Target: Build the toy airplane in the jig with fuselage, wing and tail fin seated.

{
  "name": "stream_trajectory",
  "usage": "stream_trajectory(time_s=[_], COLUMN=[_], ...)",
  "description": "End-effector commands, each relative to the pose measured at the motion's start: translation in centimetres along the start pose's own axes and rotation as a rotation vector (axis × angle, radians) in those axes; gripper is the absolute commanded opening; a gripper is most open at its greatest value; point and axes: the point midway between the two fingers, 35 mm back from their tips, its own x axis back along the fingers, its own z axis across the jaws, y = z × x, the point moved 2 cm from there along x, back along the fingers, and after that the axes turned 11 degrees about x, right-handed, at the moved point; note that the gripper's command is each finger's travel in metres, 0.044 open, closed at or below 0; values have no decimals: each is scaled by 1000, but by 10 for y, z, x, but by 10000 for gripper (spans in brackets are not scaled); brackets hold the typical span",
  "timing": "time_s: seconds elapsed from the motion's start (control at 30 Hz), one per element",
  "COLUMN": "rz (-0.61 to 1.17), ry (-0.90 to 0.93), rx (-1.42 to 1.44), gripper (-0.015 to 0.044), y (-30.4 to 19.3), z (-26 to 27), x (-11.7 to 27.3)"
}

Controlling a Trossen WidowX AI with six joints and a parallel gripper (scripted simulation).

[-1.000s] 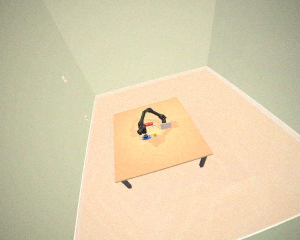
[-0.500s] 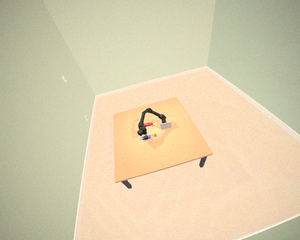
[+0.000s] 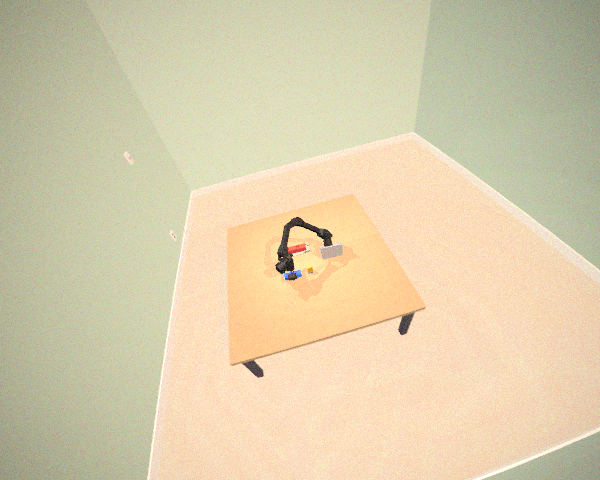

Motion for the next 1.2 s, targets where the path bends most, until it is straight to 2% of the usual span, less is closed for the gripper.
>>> stream_trajectory(time_s=[0.0, 0.03, 0.37, 0.57, 0.73, 1.17], rz=[2, 2, 2, 2, -18, -39], ry=[-7, -7, -7, -7, 4, 21], rx=[6, 6, 6, 6, -16, -31], gripper=[440, 440, 177, 138, 6, 0], y=[-1, -1, -1, -1, 3, 11], z=[-1, -1, -1, -1, -1, 0], x=[-8, -8, -8, -8, -2, 32])
